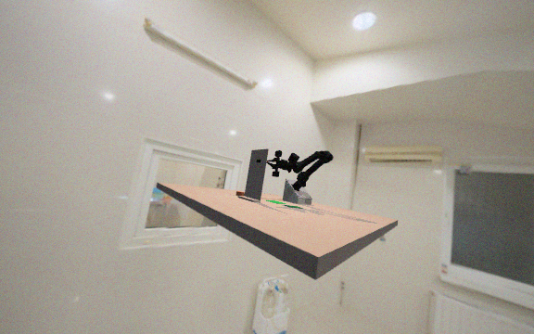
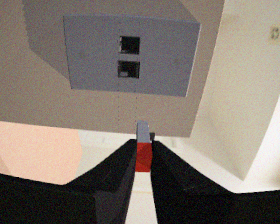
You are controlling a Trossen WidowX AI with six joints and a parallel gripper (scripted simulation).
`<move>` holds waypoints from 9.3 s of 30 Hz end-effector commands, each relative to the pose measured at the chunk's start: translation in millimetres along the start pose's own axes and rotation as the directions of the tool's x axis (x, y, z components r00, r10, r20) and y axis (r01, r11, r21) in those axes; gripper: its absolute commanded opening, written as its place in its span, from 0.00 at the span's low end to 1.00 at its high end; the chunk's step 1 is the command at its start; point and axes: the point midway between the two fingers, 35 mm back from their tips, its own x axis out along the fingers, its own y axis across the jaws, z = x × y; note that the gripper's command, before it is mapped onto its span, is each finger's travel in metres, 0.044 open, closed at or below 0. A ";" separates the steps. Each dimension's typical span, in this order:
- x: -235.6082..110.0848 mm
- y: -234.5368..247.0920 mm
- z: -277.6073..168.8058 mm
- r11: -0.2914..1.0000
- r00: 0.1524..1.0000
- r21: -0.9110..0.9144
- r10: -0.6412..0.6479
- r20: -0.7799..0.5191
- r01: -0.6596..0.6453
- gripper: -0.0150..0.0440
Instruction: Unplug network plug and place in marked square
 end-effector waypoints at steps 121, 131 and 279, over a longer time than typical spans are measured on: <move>-89.8 215.2 -0.1 0.577 0.526 -0.355 0.816 0.238 -0.735 0.25; -91.9 221.6 0.6 0.579 0.527 -0.353 0.815 0.241 -0.735 0.25; -99.9 141.5 -11.0 0.568 0.522 -0.362 0.823 0.225 -0.739 0.52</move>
